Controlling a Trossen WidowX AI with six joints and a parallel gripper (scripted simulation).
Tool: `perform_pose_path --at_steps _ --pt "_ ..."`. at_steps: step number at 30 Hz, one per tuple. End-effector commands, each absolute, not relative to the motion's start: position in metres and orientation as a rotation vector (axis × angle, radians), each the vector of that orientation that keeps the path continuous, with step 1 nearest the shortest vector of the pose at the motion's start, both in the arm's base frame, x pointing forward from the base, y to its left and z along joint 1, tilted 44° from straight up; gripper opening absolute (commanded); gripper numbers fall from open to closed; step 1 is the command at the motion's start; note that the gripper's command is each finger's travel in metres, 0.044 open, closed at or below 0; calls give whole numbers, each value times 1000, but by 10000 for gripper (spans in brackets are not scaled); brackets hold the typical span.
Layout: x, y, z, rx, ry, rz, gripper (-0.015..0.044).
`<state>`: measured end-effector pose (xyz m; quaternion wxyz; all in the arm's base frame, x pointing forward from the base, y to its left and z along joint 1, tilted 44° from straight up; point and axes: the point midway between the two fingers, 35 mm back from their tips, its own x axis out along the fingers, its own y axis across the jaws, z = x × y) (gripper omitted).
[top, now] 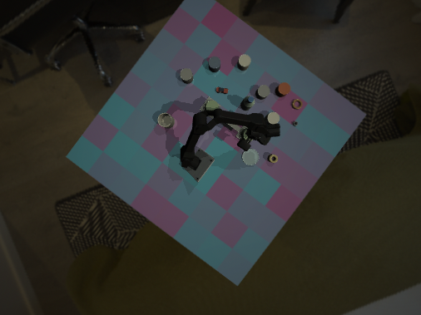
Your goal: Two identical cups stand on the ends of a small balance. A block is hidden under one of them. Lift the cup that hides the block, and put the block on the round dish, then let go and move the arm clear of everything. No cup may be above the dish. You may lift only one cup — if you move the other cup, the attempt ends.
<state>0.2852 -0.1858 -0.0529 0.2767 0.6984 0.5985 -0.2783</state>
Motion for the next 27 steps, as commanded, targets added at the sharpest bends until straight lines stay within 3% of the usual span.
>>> perform_pose_path --at_steps 1,27 --pt "287 -188 -55 1878 1605 -775 440" --pt "294 -158 -88 1879 1605 -773 440"
